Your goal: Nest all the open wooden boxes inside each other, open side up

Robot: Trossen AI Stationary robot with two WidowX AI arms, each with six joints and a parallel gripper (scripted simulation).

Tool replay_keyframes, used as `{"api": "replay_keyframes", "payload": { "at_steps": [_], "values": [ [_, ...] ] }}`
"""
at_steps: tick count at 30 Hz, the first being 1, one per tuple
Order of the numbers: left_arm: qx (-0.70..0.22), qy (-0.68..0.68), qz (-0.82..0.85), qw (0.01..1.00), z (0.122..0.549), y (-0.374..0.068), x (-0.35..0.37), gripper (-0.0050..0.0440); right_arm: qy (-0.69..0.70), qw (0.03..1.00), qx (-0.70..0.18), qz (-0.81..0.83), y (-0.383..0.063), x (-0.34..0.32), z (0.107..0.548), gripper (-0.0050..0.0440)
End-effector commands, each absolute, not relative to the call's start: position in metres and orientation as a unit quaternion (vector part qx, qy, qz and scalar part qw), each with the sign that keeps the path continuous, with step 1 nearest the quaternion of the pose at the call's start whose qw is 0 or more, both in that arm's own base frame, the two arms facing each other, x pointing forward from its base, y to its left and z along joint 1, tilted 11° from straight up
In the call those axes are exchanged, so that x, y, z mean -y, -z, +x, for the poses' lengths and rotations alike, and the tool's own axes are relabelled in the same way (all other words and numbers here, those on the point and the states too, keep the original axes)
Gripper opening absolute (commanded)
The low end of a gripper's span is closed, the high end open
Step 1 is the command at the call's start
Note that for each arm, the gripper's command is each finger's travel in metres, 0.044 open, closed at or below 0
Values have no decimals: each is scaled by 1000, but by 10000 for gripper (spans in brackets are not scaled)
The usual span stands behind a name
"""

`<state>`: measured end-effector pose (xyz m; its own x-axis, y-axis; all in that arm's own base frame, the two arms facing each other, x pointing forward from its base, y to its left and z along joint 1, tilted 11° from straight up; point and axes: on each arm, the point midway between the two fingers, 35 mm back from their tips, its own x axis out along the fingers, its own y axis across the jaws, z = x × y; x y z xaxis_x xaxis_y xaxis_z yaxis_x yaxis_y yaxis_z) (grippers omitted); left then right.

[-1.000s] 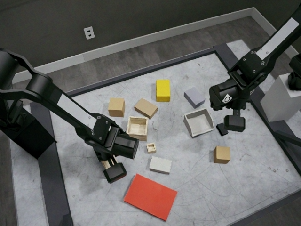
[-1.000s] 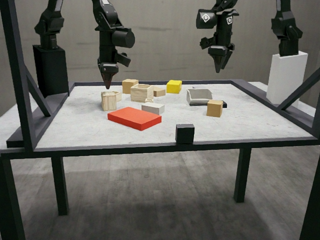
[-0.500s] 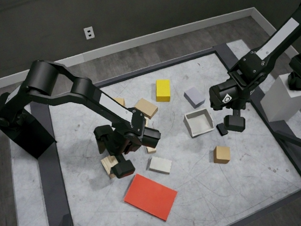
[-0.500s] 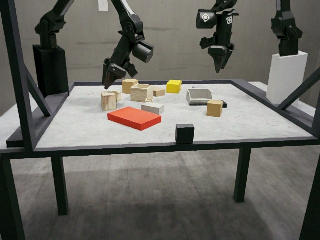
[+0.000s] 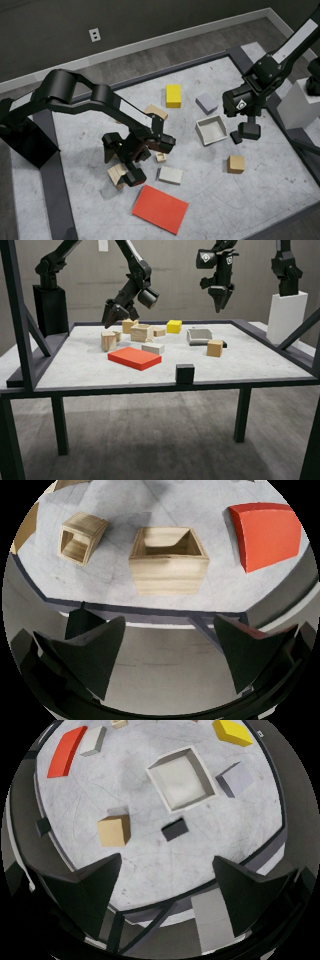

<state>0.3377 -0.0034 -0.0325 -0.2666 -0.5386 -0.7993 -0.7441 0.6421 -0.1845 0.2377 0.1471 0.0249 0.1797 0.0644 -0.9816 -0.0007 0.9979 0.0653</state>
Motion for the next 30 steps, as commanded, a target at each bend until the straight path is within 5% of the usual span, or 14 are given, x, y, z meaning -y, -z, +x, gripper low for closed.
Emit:
{"api": "replay_keyframes", "payload": {
  "at_steps": [1,9,23,25,30],
  "values": [
    [-786,-109,-406,454,346,46,5,400,-25,774,-632,29,-32,-150,241,400],
    [-786,-111,-405,453,355,100,9,400,-25,774,-632,29,-32,-150,241,400],
    [-786,-111,-405,454,358,112,10,400,-25,774,-632,29,-32,-150,241,400],
    [-785,-110,-404,457,358,107,8,352,-25,774,-632,29,-32,-150,241,400],
    [-785,-110,-404,457,358,107,8,332,-25,774,-632,29,-32,-150,241,400]
  ]
}}
